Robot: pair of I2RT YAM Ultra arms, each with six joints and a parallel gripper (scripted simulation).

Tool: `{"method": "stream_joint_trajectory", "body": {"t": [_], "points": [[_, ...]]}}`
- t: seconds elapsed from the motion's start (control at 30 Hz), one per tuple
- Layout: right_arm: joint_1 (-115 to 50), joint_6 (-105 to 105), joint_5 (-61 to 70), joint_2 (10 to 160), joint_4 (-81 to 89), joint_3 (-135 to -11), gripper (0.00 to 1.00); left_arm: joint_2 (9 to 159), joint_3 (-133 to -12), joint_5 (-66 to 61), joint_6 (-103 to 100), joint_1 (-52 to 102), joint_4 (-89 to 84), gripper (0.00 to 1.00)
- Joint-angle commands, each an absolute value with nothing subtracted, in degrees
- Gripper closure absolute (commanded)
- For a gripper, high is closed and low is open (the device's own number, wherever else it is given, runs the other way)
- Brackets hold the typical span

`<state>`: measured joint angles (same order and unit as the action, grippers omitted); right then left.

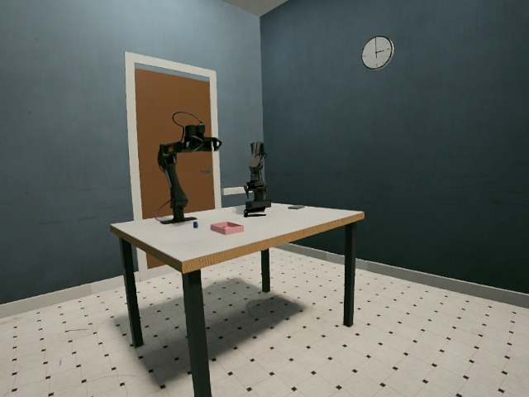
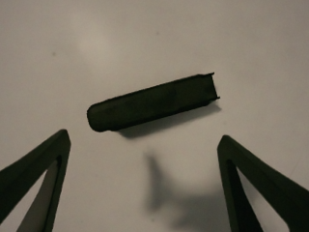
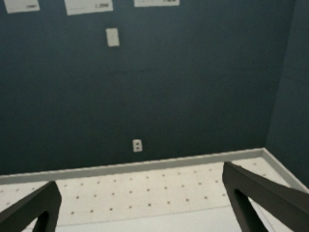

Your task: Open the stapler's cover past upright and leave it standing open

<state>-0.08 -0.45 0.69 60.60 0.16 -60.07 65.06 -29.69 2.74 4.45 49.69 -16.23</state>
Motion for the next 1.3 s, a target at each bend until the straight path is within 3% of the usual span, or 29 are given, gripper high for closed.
{"method": "stream_joint_trajectory", "body": {"t": [0.0,0.33,0.4,0.47,0.53,0.57,1.27], "points": [[0.1,0.0,0.0,59.3,-0.4,-60.1,0.00,63.7,-30.0,3.1,4.8,50.4,-13.9,0.00],[0.0,0.0,0.0,59.8,-0.4,-60.4,0.00,64.3,-30.0,3.1,4.5,50.0,-13.9,0.00],[0.0,0.0,0.0,59.8,-0.4,-60.4,0.00,64.4,-30.7,3.1,6.4,50.0,-14.8,0.23],[0.0,0.0,0.0,59.8,-0.4,-60.4,0.00,64.4,-30.7,3.1,6.4,50.0,-14.8,0.23],[0.0,0.0,0.0,59.8,-0.4,-60.4,0.00,65.7,-31.4,2.9,10.4,50.0,-17.7,0.45],[0.0,0.0,0.0,59.8,-0.4,-60.4,0.00,66.3,-32.1,2.6,12.7,50.0,-19.0,0.50],[0.0,0.0,0.0,59.8,-0.4,-60.4,0.00,90.8,-57.3,-0.1,57.4,48.9,-45.4,0.50]]}}
